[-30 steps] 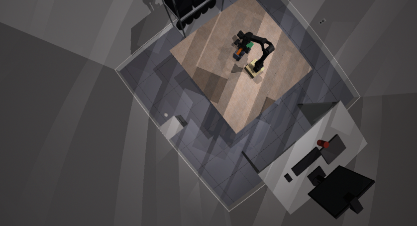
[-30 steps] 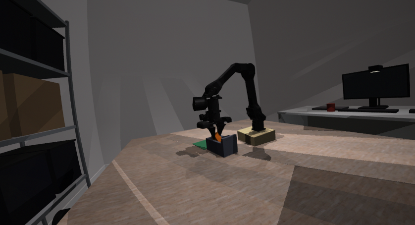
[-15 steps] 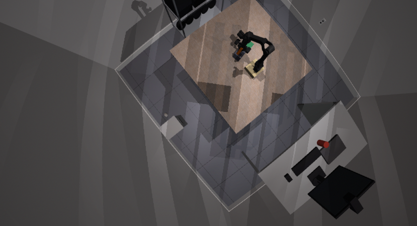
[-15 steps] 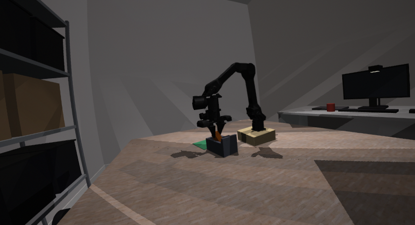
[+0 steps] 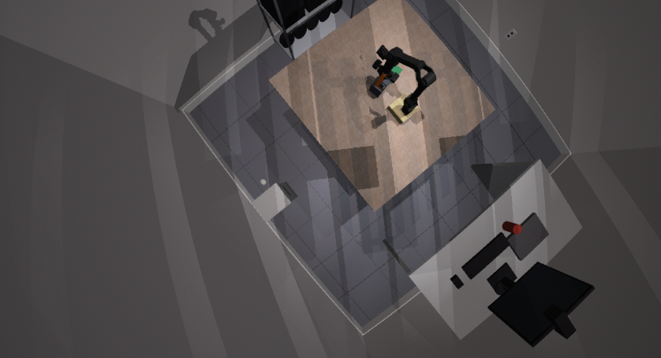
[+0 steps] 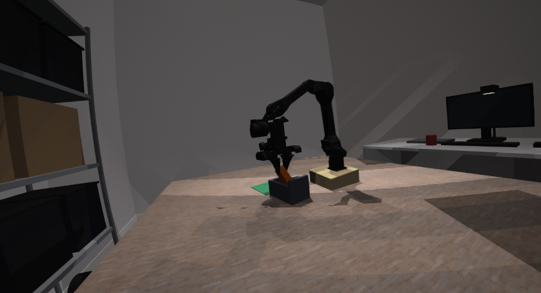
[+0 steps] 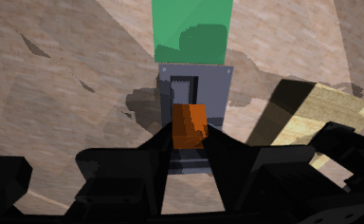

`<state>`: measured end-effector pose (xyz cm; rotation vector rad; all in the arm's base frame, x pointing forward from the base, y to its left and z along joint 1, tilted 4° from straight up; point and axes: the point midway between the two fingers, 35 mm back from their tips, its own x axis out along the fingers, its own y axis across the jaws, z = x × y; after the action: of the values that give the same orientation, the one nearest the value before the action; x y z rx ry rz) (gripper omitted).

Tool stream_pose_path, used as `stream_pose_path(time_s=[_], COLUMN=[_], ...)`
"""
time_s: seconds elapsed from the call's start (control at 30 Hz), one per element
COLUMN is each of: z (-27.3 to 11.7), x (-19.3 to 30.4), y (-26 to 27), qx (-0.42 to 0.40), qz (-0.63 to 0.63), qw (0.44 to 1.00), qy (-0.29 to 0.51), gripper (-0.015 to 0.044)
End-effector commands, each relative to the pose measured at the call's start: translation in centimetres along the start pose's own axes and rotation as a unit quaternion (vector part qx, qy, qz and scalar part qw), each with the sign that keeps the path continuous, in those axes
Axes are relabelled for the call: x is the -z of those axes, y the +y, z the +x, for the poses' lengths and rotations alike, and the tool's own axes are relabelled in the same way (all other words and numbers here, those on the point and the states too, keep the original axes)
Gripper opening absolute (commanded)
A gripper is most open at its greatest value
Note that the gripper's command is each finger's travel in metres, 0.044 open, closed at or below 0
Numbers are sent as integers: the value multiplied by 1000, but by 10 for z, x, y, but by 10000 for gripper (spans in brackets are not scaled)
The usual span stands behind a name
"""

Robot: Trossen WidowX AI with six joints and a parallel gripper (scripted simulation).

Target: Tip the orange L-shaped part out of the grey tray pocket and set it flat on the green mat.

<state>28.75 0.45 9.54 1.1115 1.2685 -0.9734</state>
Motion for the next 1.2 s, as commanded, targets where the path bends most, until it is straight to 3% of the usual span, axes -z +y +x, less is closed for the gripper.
stream_pose_path(time_s=[0.0,1.17], z=[-11,-59], x=[1,1], y=[1,0], qx=[-5,-5], qz=[-2,-2], qw=[1000,1000], qy=[3,3], gripper=[0,0])
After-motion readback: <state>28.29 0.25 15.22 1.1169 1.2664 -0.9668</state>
